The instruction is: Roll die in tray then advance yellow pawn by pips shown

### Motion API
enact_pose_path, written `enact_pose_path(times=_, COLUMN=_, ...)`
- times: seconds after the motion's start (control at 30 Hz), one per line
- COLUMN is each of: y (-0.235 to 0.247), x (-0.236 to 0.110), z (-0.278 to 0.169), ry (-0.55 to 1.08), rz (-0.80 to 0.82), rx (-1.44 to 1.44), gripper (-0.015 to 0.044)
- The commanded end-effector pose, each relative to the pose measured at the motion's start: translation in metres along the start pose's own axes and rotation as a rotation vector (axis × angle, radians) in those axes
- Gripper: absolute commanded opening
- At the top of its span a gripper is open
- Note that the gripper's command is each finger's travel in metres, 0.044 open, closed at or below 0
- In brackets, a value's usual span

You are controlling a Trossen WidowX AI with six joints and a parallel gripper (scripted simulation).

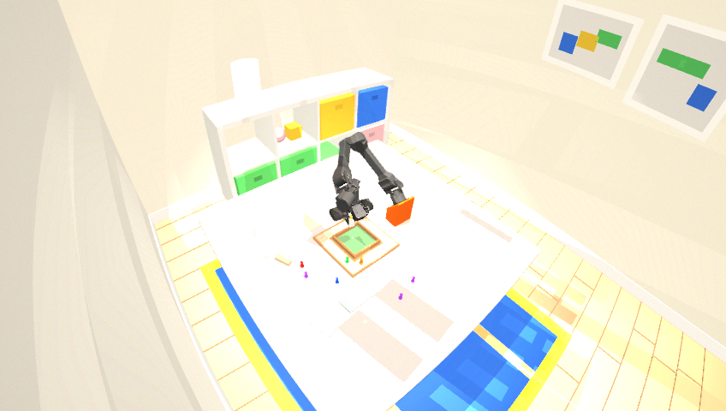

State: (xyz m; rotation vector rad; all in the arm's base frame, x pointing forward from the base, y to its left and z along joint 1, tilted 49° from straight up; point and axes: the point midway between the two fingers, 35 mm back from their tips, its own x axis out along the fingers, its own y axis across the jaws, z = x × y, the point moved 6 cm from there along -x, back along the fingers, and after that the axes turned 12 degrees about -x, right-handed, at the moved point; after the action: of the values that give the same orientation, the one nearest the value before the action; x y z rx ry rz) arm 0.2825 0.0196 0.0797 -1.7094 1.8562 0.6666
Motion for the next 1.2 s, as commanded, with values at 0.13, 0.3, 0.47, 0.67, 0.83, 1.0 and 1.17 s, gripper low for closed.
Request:
enact_pose_path(times=0.13, y=0.006, x=0.011, z=0.036, ry=0.005, rz=0.008, rx=-0.213, gripper=0.0000)
enact_pose_path(times=0.3, y=0.006, x=0.011, z=0.036, ry=0.000, rz=0.010, rx=-0.218, gripper=0.0000)
enact_pose_path(times=0.47, y=0.007, x=0.018, z=0.029, ry=-0.138, rz=0.057, rx=-0.218, gripper=0.0000)
enact_pose_path(times=0.67, y=0.009, x=0.026, z=0.019, ry=-0.335, rz=0.084, rx=-0.218, gripper=0.0000)
enact_pose_path(times=0.83, y=0.011, x=0.032, z=0.012, ry=-0.499, rz=0.072, rx=-0.215, gripper=0.0000)
enact_pose_path(times=1.0, y=0.012, x=0.038, z=0.004, ry=-0.657, rz=0.028, rx=-0.211, gripper=0.0000)
enact_pose_path(times=1.17, y=0.015, x=0.045, z=-0.003, ry=-0.802, rz=-0.049, rx=-0.204, gripper=0.0000)
